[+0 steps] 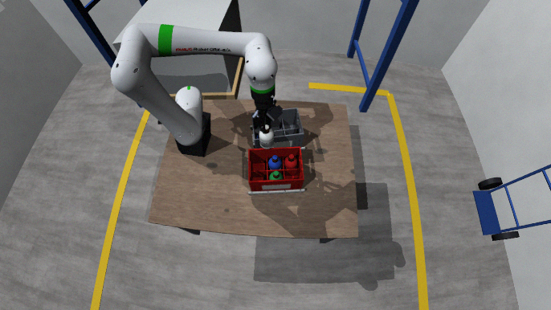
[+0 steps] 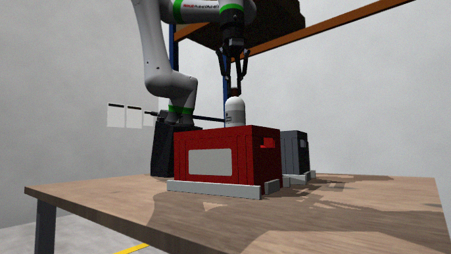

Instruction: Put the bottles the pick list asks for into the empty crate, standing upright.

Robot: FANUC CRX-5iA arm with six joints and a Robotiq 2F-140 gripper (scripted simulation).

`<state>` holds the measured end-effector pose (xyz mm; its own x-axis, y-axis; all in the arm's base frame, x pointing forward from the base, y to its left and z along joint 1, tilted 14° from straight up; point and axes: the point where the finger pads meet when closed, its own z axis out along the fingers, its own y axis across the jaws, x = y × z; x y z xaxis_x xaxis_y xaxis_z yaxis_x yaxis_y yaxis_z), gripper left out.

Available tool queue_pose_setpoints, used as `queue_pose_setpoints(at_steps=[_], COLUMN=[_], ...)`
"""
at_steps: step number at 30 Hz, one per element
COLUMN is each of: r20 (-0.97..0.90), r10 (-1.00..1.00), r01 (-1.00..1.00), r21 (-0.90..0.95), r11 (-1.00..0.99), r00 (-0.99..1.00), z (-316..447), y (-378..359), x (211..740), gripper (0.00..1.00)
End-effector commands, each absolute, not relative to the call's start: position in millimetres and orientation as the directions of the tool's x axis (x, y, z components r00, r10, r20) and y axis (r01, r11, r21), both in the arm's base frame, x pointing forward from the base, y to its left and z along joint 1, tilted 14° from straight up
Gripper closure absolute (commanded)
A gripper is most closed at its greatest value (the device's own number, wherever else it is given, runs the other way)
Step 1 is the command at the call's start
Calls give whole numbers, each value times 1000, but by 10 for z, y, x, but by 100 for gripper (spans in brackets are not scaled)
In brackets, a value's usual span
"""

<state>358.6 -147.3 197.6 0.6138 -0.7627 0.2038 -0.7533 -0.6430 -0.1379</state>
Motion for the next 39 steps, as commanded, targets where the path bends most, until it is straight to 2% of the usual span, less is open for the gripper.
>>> queue_pose_setpoints(at_steps=[1,39], r20=[205,205], r10=[-763,-763], r01=[-753,-753], r21=[-138,-139], r11=[-643,-643], r00=[613,613], z=[1990,2058], y=[-1433,-911], x=[3625,4056], gripper=[90,90])
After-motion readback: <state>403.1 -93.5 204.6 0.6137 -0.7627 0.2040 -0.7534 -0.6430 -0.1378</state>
